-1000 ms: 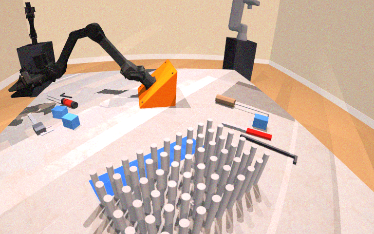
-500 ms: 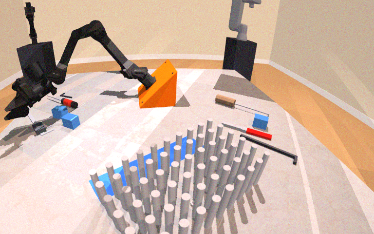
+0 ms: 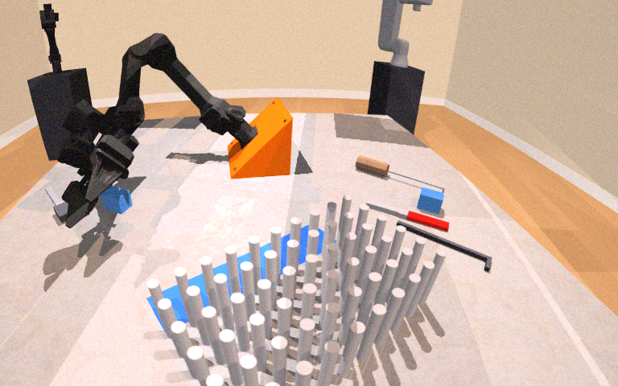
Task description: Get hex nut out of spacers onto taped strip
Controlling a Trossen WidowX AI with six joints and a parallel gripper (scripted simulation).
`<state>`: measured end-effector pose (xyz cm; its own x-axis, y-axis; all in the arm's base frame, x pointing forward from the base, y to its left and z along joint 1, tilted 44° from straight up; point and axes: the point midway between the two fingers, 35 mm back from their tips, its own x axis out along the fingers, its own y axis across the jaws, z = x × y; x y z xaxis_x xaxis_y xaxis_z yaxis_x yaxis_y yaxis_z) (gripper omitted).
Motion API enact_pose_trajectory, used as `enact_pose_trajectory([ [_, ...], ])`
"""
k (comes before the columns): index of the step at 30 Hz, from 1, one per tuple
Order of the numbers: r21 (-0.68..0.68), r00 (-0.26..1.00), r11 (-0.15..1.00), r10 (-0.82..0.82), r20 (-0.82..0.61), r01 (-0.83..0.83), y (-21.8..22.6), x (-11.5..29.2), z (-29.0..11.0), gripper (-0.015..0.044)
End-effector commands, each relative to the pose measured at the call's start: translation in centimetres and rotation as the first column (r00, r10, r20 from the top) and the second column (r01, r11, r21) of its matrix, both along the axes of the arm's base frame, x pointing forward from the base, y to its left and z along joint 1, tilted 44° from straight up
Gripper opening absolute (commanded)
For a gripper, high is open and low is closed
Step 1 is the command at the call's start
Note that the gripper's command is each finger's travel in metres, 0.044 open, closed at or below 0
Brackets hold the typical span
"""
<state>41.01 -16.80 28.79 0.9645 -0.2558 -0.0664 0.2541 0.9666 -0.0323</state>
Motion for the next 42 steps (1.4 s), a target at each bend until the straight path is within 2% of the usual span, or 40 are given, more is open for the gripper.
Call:
enact_pose_trajectory([
  [1,-0.018,0.987,0.998,0.064,-0.148,-0.068,5.5,1.2,-4.9,0.044],
  [6,-0.069,0.935,0.982,0.147,-0.323,-0.178,12.6,1.1,-10.3,0.044],
  [12,-0.154,0.837,0.933,0.209,-0.506,-0.326,19.6,-1.4,-15.8,0.044],
  [42,-0.157,0.833,0.93,0.21,-0.512,-0.331,19.8,-1.5,-15.9,0.044],
])
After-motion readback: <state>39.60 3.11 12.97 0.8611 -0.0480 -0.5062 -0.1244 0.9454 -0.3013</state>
